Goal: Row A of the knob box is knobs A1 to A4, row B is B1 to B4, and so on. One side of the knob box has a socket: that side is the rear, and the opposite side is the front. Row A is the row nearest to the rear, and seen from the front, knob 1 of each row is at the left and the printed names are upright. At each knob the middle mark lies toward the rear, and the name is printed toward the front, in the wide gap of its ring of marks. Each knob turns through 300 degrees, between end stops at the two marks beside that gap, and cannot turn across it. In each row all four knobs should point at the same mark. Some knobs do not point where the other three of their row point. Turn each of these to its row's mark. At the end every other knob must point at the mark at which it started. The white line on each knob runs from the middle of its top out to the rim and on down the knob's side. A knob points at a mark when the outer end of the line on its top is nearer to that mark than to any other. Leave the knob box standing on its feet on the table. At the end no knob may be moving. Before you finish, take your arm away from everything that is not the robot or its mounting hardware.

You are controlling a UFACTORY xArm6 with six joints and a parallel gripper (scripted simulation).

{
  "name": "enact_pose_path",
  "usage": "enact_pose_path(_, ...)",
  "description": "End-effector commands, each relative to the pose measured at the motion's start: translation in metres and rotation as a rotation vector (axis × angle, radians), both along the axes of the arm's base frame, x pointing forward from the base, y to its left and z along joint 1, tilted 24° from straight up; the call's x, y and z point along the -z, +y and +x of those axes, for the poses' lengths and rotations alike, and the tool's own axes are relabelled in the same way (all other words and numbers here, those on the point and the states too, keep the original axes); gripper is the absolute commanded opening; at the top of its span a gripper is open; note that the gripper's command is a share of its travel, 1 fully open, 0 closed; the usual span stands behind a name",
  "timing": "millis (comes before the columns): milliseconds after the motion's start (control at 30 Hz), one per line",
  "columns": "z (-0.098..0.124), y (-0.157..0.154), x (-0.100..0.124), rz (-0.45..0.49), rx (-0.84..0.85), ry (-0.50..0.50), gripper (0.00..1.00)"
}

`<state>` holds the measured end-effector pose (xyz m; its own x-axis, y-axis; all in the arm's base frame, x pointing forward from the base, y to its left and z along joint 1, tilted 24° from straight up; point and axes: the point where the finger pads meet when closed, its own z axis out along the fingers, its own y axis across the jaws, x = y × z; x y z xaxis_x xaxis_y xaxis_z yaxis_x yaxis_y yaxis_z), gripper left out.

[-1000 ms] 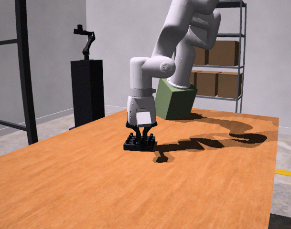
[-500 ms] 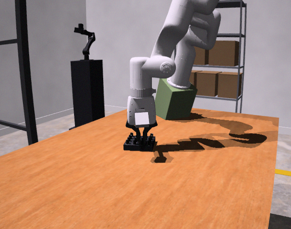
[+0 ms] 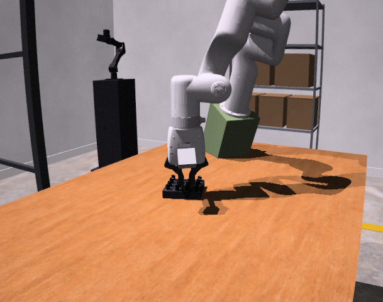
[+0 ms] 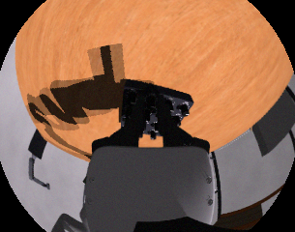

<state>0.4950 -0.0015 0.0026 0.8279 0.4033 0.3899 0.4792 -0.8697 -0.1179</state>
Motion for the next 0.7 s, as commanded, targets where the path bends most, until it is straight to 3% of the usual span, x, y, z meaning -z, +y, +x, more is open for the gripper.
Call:
enact_pose_path(0, 0.001, -0.0005, -0.0012, -0.001, 0.001, -0.003, 0.19)
enact_pose_path(667, -0.0018, -0.0033, -0.0102, -0.001, 0.001, -0.003, 0.19)
